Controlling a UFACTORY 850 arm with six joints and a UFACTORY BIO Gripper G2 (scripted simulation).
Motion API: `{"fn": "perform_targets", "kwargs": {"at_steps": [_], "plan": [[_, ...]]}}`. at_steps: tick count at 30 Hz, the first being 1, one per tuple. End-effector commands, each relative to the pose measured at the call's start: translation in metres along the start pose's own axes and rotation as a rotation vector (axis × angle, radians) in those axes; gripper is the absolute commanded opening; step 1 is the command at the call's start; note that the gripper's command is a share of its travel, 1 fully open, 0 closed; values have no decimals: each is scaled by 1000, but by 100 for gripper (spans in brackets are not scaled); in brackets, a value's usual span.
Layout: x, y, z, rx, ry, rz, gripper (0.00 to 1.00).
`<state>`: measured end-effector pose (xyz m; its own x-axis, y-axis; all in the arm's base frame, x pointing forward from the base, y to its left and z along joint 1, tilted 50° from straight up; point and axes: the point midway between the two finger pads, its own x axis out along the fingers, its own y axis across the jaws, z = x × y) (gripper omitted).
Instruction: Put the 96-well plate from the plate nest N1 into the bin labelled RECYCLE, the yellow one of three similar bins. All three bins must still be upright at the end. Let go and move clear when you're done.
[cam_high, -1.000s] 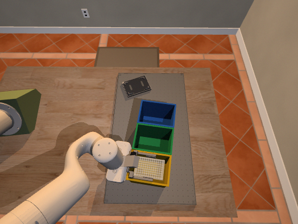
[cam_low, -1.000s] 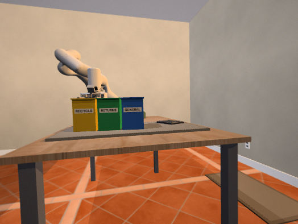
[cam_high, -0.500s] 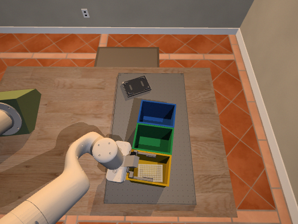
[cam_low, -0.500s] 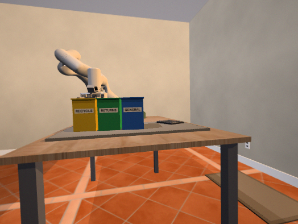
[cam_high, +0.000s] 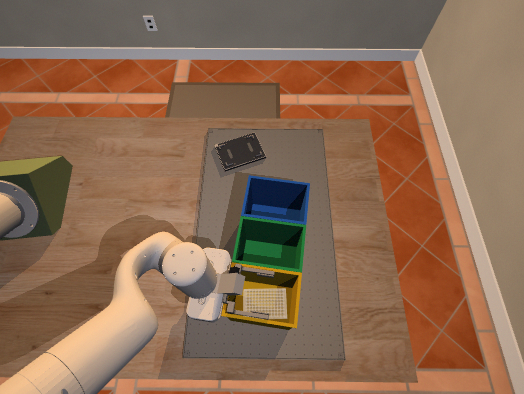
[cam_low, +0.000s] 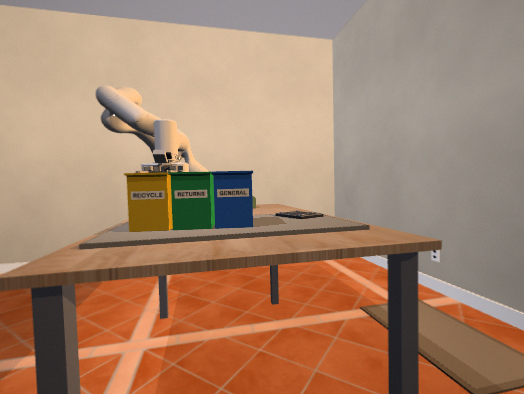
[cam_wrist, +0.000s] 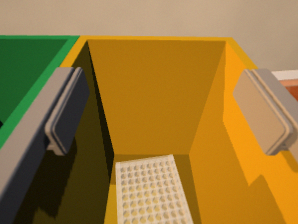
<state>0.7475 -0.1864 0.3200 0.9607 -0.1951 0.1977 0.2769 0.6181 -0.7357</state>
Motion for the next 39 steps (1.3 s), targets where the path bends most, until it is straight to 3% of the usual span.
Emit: {"fn": "perform_targets", "kwargs": {"at_steps": [1,22,33,37,39], "plan": [[0,0,1,0,-1,0,18],[0,0,33,0,-1,-1,18],[0,0,34,0,-1,-1,18],[-10,16,39,0,-1,133,18],[-15,25,41,0,-1,137,18]]}}
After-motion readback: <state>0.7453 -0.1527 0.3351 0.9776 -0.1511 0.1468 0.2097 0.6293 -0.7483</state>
